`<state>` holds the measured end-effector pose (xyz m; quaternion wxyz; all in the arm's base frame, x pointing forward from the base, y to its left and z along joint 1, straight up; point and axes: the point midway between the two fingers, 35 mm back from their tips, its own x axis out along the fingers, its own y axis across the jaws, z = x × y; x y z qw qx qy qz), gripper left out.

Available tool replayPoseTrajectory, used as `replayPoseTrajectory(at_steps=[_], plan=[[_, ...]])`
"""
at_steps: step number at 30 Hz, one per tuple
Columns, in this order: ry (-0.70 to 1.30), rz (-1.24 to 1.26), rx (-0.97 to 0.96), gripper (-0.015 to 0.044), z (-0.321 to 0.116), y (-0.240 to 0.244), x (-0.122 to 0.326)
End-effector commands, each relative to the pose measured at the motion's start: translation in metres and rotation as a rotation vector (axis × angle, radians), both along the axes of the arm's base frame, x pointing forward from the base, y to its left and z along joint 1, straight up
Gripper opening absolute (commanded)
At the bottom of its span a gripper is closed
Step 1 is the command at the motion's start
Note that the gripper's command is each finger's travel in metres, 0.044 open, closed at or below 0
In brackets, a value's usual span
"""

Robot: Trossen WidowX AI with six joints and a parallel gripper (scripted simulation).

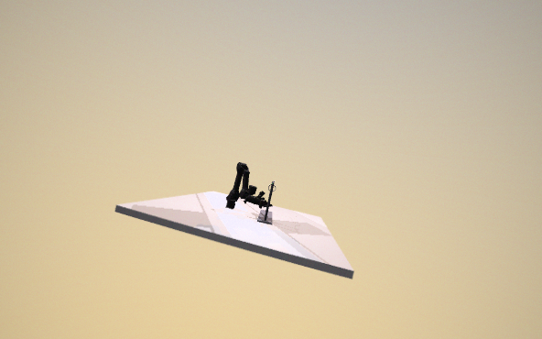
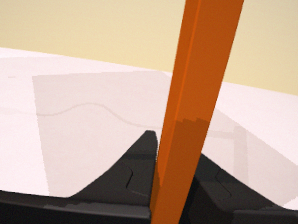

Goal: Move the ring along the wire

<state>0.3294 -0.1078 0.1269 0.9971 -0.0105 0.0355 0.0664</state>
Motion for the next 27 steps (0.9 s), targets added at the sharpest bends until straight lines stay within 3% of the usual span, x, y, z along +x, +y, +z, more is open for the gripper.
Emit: replayPoseTrajectory(at_steps=[1,27], plan=[[0.0,0.0,0.0,-0.015,0.0,0.0,0.0],[-0.001,-0.008,0.001,-0.015,0.018,0.0,0.0]])
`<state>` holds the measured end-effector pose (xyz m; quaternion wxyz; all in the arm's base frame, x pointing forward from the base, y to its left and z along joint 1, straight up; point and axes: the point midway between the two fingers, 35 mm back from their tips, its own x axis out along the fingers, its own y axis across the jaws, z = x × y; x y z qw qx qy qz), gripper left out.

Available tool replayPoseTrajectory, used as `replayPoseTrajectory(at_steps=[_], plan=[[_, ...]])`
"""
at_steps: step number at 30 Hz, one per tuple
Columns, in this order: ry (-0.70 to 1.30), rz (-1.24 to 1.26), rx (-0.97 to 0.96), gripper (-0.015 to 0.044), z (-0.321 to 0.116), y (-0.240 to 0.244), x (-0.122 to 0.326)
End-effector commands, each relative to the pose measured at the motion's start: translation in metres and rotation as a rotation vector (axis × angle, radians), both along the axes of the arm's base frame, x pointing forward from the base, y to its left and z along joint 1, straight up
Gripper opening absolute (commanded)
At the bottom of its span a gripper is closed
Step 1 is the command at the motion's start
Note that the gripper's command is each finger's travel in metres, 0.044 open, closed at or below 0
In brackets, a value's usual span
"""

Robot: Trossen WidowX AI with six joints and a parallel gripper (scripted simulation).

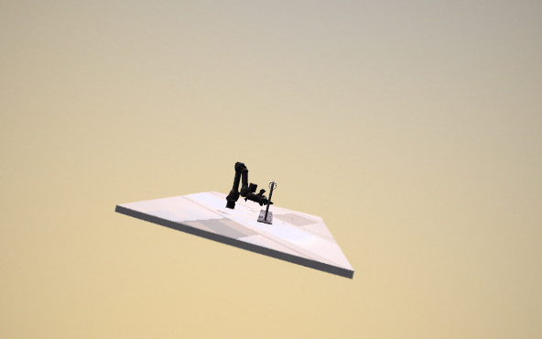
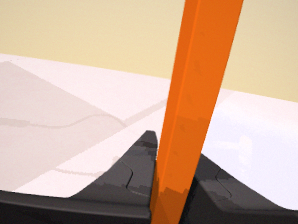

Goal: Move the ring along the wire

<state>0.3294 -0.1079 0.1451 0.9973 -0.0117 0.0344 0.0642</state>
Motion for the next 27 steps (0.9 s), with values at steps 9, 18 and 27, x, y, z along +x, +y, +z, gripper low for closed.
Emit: replayPoseTrajectory(at_steps=[9,18,27], plan=[[0.001,-0.004,0.003,-0.015,0.0,0.0,0.0],[0.0,-0.004,0.005,-0.015,0.0,0.009,-0.001],[-0.001,-0.004,0.007,-0.015,0.0,0.018,-0.002]])
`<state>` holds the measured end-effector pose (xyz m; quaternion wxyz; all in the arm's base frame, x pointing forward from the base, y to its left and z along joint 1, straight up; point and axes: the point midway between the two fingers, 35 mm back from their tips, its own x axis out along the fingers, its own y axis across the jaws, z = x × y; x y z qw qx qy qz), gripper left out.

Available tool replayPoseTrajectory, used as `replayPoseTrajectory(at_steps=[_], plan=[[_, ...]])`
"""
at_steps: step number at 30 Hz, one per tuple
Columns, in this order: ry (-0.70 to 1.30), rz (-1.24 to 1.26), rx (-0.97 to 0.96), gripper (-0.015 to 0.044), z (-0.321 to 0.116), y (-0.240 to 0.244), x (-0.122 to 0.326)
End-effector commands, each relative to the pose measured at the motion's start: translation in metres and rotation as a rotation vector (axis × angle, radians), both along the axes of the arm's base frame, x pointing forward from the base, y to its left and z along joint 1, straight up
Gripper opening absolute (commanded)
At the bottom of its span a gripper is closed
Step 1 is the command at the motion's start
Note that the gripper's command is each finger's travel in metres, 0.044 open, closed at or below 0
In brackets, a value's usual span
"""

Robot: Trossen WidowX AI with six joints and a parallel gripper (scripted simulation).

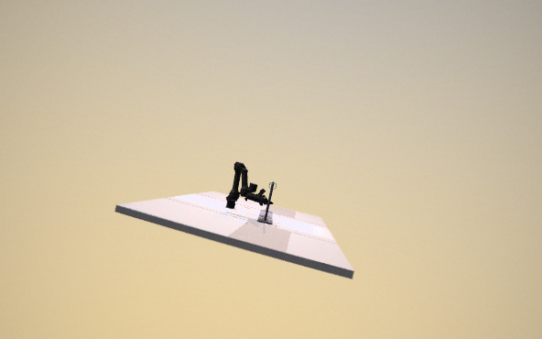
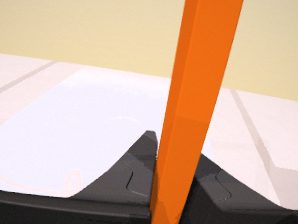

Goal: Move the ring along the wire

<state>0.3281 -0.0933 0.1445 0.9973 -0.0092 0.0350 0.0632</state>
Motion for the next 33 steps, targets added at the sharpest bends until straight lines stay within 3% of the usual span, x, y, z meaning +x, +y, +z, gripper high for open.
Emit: replayPoseTrajectory(at_steps=[1,33], plan=[[-0.002,-0.002,0.003,-0.015,0.0,0.005,-0.001],[0.016,-0.02,0.171,-0.015,0.002,0.057,-0.007]])
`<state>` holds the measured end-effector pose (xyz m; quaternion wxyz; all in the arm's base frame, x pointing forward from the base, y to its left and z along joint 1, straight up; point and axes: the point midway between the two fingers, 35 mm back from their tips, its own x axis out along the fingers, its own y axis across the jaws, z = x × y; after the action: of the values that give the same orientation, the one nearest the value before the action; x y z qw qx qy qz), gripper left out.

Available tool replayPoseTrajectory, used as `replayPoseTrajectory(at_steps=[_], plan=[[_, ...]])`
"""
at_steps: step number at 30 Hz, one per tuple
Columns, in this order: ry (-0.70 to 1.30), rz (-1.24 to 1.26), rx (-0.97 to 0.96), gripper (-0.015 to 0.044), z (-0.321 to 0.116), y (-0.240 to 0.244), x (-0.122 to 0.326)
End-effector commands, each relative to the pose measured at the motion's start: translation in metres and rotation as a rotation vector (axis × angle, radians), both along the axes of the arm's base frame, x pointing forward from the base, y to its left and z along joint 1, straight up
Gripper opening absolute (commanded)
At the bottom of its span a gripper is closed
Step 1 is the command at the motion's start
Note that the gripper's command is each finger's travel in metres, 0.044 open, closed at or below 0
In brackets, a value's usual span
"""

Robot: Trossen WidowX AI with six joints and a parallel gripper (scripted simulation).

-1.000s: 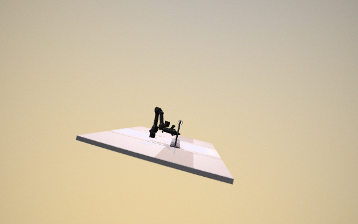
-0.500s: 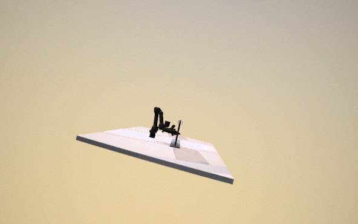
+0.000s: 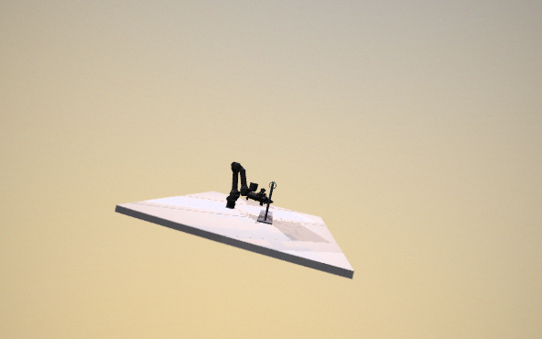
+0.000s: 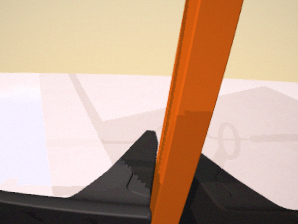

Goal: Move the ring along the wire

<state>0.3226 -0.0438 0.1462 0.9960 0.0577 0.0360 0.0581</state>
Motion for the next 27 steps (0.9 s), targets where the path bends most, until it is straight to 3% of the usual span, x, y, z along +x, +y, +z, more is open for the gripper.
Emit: replayPoseTrajectory(at_steps=[1,27], plan=[[0.007,-0.006,0.053,-0.015,0.001,0.011,-0.002],[0.058,-0.056,0.472,-0.015,0.032,0.084,-0.008]])
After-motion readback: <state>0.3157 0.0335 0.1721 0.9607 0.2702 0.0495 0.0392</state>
